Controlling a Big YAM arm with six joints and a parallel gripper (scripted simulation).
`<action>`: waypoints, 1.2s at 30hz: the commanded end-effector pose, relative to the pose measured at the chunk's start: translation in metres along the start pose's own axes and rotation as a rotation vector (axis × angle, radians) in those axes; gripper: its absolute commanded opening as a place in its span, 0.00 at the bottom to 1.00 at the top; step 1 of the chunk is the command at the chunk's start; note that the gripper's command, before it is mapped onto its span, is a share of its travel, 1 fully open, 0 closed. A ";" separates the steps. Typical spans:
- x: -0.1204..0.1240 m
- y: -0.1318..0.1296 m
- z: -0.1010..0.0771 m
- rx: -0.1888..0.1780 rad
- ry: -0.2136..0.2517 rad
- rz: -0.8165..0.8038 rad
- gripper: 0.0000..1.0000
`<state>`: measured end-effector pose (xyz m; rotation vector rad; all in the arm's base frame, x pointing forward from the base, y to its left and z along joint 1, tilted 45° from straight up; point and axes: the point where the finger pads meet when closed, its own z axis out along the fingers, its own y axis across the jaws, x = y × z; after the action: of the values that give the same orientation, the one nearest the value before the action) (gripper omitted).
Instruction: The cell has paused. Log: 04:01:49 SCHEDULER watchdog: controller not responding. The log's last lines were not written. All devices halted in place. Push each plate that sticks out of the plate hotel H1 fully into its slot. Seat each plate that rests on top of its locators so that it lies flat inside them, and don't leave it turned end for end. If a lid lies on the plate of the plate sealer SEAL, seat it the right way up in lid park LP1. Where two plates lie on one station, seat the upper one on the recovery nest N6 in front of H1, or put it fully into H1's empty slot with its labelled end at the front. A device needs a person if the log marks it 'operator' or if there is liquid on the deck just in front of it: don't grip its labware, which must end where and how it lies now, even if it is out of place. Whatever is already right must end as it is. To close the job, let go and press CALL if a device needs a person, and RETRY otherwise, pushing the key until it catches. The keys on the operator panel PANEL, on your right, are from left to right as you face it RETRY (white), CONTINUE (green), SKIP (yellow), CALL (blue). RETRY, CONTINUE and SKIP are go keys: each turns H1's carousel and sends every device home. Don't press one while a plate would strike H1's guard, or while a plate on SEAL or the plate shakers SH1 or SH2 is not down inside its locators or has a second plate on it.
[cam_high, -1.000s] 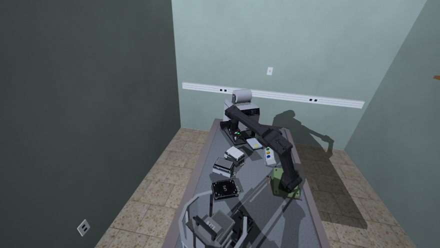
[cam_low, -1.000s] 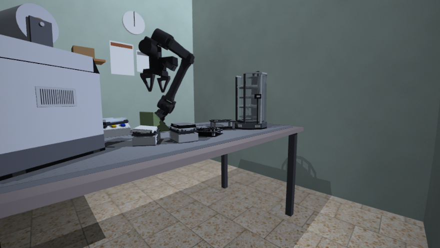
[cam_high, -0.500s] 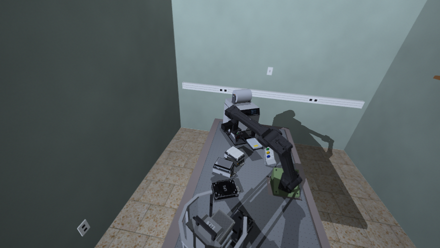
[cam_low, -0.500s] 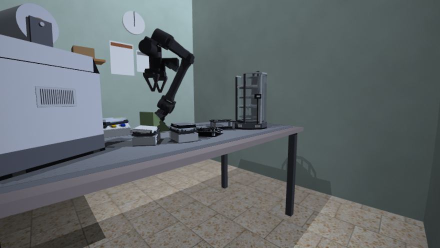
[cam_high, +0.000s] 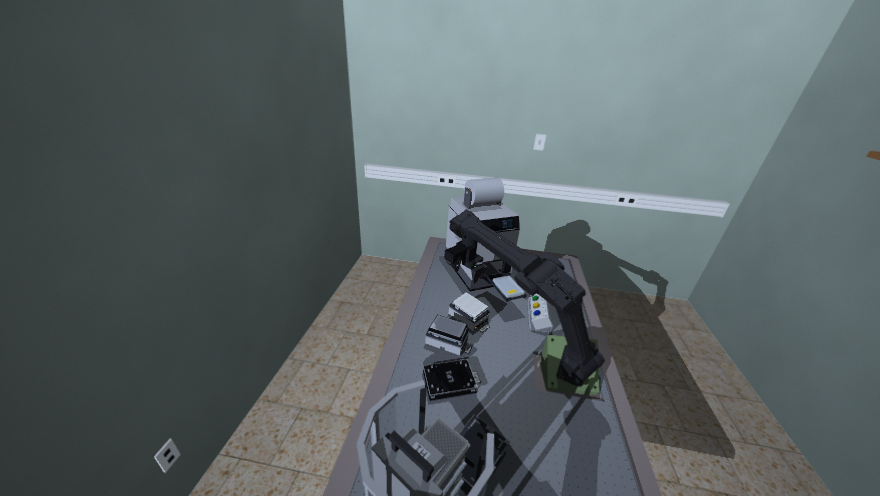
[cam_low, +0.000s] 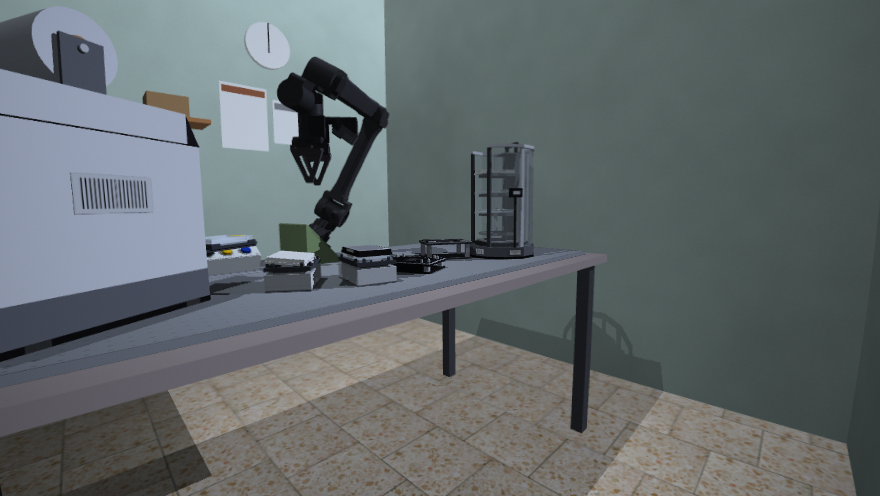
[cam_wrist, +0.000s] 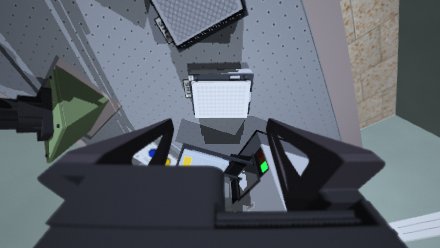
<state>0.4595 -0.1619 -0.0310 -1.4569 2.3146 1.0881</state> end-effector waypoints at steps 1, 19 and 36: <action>-0.015 -0.016 -0.012 0.030 0.019 -0.060 1.00; -0.015 -0.016 -0.013 0.031 0.019 -0.061 1.00; -0.006 -0.006 0.015 -0.002 0.008 -0.019 1.00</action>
<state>0.4615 -0.1627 -0.0323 -1.4673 2.3031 1.0710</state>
